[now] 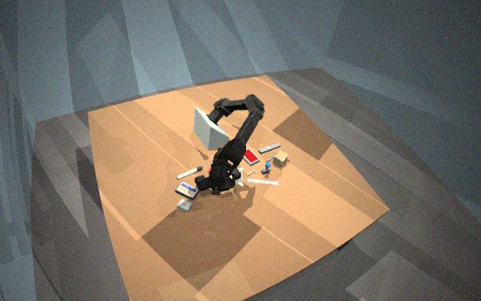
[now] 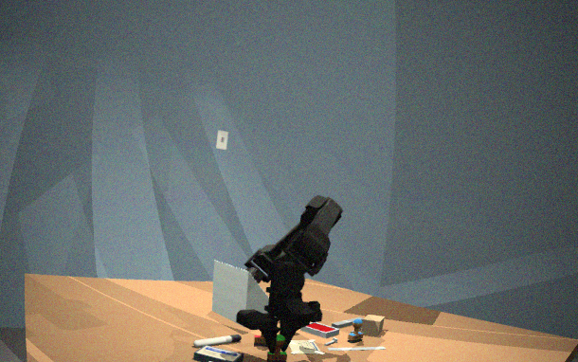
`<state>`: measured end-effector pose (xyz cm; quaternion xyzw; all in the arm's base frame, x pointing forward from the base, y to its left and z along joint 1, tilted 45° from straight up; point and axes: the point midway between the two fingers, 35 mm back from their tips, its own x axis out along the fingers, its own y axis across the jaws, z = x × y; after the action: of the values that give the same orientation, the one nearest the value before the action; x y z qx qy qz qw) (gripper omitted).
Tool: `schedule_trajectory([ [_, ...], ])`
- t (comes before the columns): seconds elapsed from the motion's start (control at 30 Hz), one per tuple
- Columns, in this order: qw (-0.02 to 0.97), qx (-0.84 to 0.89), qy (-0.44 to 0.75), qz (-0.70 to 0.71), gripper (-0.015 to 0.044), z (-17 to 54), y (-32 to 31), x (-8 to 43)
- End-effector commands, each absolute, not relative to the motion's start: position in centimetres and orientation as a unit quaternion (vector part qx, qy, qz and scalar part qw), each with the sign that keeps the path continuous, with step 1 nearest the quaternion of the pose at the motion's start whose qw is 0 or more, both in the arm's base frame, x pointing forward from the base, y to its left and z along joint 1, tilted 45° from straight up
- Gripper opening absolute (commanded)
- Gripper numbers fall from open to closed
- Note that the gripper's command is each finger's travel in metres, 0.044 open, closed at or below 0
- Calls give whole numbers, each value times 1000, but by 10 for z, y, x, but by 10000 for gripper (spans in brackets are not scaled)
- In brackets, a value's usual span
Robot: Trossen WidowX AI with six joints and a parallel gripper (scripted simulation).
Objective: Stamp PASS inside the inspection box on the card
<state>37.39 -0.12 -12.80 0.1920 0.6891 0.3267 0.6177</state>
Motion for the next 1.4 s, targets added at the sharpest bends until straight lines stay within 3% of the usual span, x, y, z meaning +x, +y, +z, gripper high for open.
schedule_trajectory([
  [0.0,618,190,689,327,0,-126,-3,375],
  [1.37,619,189,689,326,0,-112,-16,379],
])
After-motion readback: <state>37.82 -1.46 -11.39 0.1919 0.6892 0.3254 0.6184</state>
